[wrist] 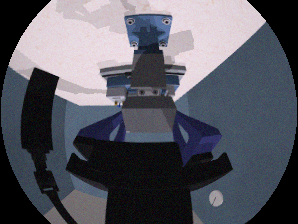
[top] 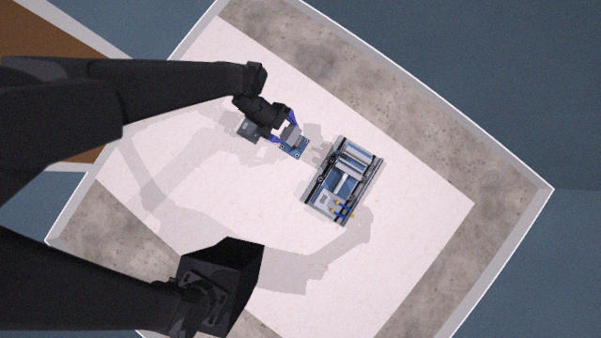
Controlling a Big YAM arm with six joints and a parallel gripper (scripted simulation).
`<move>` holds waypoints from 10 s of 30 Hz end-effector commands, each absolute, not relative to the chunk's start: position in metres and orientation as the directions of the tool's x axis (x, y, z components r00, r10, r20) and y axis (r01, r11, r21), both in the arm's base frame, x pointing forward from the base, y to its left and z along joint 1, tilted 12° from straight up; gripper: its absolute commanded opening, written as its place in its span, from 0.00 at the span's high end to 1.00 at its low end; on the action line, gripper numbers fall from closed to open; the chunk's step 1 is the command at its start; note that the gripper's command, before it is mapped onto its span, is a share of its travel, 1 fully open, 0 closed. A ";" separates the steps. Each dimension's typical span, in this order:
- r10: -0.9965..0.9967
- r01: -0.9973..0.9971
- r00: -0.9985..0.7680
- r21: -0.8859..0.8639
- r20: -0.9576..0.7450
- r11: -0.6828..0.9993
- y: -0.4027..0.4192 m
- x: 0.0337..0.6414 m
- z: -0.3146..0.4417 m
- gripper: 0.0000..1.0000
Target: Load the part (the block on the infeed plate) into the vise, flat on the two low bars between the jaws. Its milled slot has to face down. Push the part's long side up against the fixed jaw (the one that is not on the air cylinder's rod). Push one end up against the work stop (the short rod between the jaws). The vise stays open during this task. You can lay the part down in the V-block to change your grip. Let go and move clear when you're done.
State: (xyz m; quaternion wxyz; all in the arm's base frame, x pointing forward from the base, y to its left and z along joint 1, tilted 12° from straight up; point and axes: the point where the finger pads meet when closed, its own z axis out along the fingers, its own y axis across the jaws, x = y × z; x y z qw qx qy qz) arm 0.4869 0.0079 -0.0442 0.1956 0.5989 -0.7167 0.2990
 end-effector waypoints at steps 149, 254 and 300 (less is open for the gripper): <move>-0.993 -0.969 -0.088 -0.226 -0.076 0.103 0.004 0.496 -0.035 1.00; -0.993 -0.967 -0.088 -0.231 -0.076 0.104 0.000 0.493 0.024 1.00; -0.753 -0.744 -0.633 -0.129 -0.176 0.656 -0.091 0.514 0.012 1.00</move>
